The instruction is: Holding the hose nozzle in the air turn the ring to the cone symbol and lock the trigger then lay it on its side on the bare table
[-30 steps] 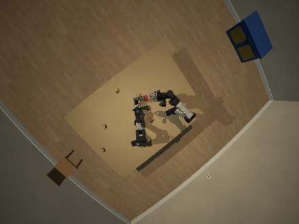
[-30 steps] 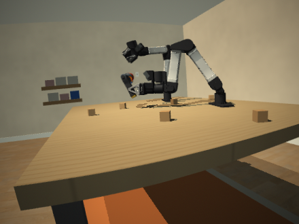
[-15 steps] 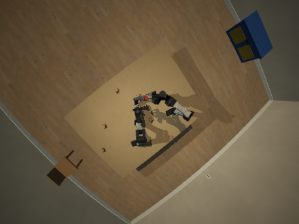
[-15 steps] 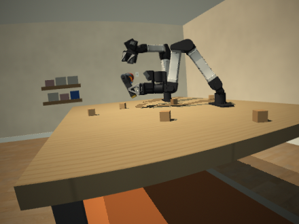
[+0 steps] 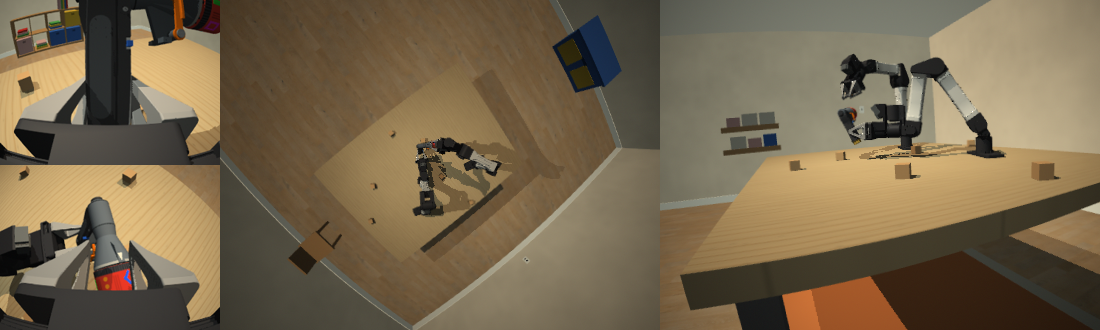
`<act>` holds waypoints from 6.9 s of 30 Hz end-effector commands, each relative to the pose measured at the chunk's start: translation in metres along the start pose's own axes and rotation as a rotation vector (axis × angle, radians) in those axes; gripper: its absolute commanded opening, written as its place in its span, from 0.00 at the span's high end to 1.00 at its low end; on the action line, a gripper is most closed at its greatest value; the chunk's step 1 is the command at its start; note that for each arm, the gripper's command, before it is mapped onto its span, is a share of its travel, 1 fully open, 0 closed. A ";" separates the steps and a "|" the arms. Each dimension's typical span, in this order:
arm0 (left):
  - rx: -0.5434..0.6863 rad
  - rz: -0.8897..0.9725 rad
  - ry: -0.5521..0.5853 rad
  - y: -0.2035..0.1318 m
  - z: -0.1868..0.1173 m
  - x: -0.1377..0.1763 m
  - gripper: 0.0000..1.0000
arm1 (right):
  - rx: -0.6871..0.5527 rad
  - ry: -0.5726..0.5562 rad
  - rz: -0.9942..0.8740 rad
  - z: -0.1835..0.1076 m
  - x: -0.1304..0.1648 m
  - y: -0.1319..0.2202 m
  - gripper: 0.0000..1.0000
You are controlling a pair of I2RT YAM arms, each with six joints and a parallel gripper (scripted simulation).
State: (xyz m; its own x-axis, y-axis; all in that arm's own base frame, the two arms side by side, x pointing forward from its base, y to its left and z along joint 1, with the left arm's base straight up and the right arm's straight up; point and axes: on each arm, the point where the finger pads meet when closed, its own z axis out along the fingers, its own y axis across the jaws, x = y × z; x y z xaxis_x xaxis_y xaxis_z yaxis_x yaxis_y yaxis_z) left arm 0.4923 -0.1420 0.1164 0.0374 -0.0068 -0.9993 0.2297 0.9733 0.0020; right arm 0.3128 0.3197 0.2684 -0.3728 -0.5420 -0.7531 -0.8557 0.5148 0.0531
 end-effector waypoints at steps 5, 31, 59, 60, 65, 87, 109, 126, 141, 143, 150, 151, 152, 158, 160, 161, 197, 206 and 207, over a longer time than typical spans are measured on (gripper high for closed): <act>0.001 -0.023 -0.160 -0.001 0.006 -0.055 0.64 | 0.077 0.143 0.276 0.004 0.005 -0.001 0.63; 0.001 -0.023 -0.160 -0.001 0.006 -0.055 0.64 | 0.331 0.279 0.770 0.016 0.008 0.041 0.63; 0.001 -0.023 -0.160 -0.001 0.006 -0.055 0.64 | 0.630 0.278 1.089 0.018 0.027 0.051 0.63; 0.001 -0.023 -0.160 -0.001 0.006 -0.055 0.64 | 0.609 0.220 1.100 -0.003 0.015 0.050 0.63; 0.001 -0.023 -0.160 -0.001 0.006 -0.055 0.64 | 0.602 0.231 1.085 0.003 0.016 0.058 0.63; 0.001 -0.023 -0.160 -0.001 0.006 -0.055 0.64 | 0.596 0.232 1.086 0.031 0.034 0.041 0.63; 0.002 -0.021 -0.137 -0.001 0.005 -0.045 0.64 | 0.602 0.225 1.074 0.059 0.046 0.033 0.63; 0.010 -0.022 -0.160 -0.003 0.006 -0.055 0.64 | 0.582 0.172 1.093 0.050 0.029 0.027 0.63; 0.010 -0.022 -0.160 -0.003 0.006 -0.055 0.64 | 0.580 0.164 1.094 0.048 0.027 0.026 0.63; 0.010 -0.022 -0.160 -0.003 0.006 -0.055 0.64 | 0.580 0.164 1.094 0.048 0.027 0.026 0.63; 0.010 -0.022 -0.160 -0.003 0.006 -0.055 0.64 | 0.591 0.178 1.090 0.053 0.032 0.025 0.63; 0.010 -0.022 -0.160 -0.003 0.006 -0.055 0.64 | 0.595 0.183 1.089 0.054 0.034 0.025 0.63; 0.010 -0.022 -0.160 -0.003 0.006 -0.055 0.64 | 0.592 0.178 1.090 0.054 0.032 0.025 0.63; 0.010 -0.022 -0.160 -0.003 0.006 -0.055 0.64 | 0.609 0.209 1.081 0.066 0.040 0.025 0.63; 0.010 -0.022 -0.160 -0.003 0.006 -0.055 0.64 | 0.608 0.215 1.078 0.067 0.040 0.026 0.63; 0.010 -0.022 -0.160 -0.003 0.006 -0.055 0.64 | 0.612 0.217 1.081 0.068 0.041 0.024 0.63; 0.013 -0.023 -0.160 -0.004 0.006 -0.055 0.64 | 0.554 0.239 1.080 0.092 0.031 0.045 0.63; 0.013 -0.023 -0.160 -0.004 0.006 -0.055 0.64 | 0.542 0.239 1.084 0.099 0.030 0.050 0.63; 0.013 -0.023 -0.160 -0.004 0.006 -0.055 0.64 | 0.540 0.239 1.083 0.100 0.030 0.051 0.63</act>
State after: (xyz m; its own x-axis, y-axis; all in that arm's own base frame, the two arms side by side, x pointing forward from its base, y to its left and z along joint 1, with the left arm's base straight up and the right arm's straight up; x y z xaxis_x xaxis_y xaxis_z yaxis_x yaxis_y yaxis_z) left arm 0.4933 -0.1381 0.1103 0.0142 -0.0002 -0.9999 0.2088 0.9780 0.0027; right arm 0.2938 0.3756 0.1835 -0.9015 0.2474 -0.3551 0.1846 0.9619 0.2015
